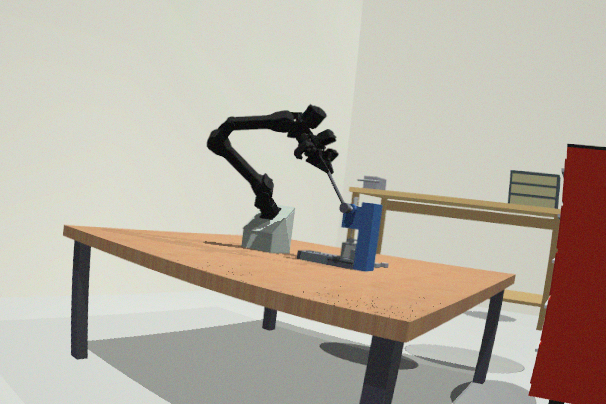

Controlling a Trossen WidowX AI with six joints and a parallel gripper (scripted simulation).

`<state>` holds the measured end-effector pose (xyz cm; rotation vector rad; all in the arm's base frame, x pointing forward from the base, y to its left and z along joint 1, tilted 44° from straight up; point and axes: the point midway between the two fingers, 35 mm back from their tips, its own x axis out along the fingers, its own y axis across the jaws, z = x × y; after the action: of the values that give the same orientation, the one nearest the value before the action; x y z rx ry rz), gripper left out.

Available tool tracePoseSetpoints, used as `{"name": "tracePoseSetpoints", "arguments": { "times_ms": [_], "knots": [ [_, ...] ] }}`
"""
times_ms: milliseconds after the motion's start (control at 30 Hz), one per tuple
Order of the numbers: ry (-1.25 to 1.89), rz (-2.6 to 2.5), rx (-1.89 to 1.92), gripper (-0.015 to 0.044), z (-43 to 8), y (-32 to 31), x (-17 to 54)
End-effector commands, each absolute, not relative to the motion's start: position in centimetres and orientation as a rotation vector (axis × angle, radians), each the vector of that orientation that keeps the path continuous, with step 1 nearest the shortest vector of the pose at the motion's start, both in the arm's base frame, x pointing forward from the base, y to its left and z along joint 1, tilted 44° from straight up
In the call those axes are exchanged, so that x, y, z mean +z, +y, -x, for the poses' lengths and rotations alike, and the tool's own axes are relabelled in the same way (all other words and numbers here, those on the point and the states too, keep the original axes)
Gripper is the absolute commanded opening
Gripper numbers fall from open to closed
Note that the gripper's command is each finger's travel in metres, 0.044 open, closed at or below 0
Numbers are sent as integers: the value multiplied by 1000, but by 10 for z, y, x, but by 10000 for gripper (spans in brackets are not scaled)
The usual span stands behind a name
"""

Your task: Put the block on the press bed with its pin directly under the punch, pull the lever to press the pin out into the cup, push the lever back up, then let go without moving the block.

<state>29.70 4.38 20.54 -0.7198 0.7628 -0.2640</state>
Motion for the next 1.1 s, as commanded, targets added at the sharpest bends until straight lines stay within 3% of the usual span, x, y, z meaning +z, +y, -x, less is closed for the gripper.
{"name": "tracePoseSetpoints", "arguments": {
  "times_ms": [0, 1067],
  "knots": [
    [771, 728, -269, 0, -292, 40, 203],
    [772, 728, -269, 0, -280, 33, 195]
  ]
}}
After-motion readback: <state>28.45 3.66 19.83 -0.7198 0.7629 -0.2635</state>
